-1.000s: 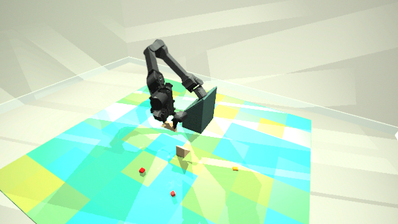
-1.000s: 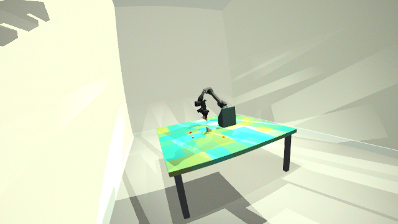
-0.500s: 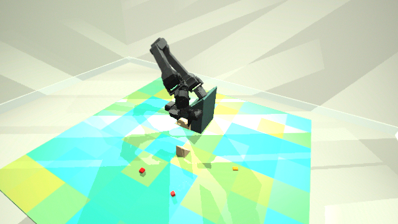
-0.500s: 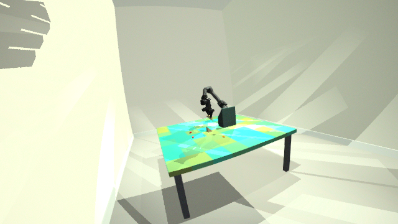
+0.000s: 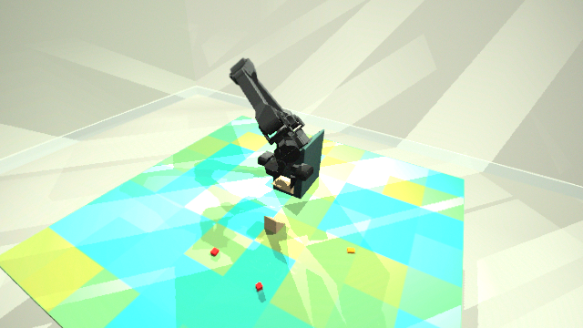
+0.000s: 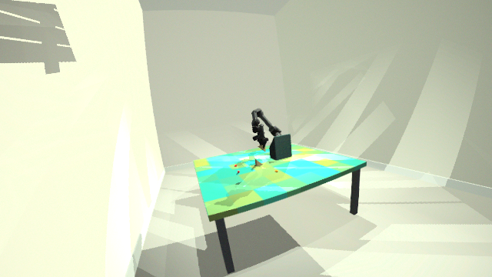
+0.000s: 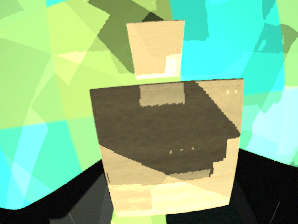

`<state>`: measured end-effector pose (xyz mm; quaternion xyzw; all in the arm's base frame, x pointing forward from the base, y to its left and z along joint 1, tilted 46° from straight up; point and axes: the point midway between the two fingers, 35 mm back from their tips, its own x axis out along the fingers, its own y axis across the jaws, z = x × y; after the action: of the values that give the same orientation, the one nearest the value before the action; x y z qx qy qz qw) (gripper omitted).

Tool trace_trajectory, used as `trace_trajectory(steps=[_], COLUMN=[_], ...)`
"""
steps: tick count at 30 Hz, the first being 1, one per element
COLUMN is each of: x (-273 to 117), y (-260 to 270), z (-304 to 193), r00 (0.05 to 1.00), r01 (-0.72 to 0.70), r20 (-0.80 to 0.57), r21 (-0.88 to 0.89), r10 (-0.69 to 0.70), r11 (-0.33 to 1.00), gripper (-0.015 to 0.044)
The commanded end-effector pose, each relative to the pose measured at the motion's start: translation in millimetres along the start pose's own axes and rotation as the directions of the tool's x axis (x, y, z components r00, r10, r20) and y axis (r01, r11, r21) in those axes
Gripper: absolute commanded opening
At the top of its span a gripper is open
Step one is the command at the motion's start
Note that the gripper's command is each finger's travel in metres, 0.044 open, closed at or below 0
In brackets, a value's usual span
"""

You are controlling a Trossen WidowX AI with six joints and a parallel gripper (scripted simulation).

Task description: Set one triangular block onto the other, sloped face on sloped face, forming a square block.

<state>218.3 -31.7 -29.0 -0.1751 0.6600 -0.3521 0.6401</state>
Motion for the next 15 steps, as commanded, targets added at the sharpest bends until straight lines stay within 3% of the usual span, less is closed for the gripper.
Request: trace_trajectory(steps=[1, 15], x=[19, 66], y=[-1, -2], z=[5, 18], r00=[1.000, 1.000], r01=[0.009, 0.019], r20=[-0.006, -0.006], r21=[-0.005, -0.003], r10=[-0.009, -0.019], r11=[1.000, 1.000], gripper=[0.0000, 0.0000])
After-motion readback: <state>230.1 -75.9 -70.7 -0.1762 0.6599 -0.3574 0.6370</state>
